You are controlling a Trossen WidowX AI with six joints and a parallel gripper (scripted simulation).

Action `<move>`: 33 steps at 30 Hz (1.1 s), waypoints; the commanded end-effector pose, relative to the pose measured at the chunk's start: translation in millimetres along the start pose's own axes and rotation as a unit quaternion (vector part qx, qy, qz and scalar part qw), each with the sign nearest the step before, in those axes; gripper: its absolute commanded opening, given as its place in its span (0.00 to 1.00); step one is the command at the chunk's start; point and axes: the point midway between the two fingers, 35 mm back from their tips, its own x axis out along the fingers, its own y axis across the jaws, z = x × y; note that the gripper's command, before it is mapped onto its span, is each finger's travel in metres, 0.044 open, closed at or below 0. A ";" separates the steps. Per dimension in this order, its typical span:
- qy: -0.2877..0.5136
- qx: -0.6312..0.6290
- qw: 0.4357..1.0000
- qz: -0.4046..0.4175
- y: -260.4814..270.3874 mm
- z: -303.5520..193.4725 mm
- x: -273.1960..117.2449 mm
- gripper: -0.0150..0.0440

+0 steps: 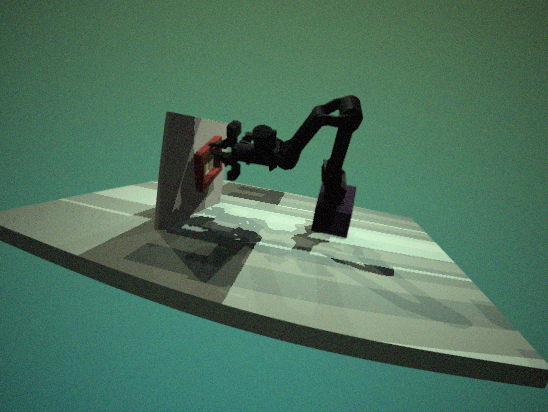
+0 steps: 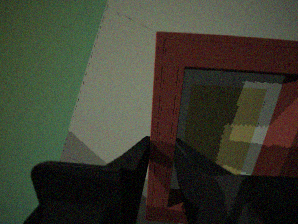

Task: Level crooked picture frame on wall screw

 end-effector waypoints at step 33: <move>0.001 0.101 0.995 0.001 -1.3 1.1 0.0 0.25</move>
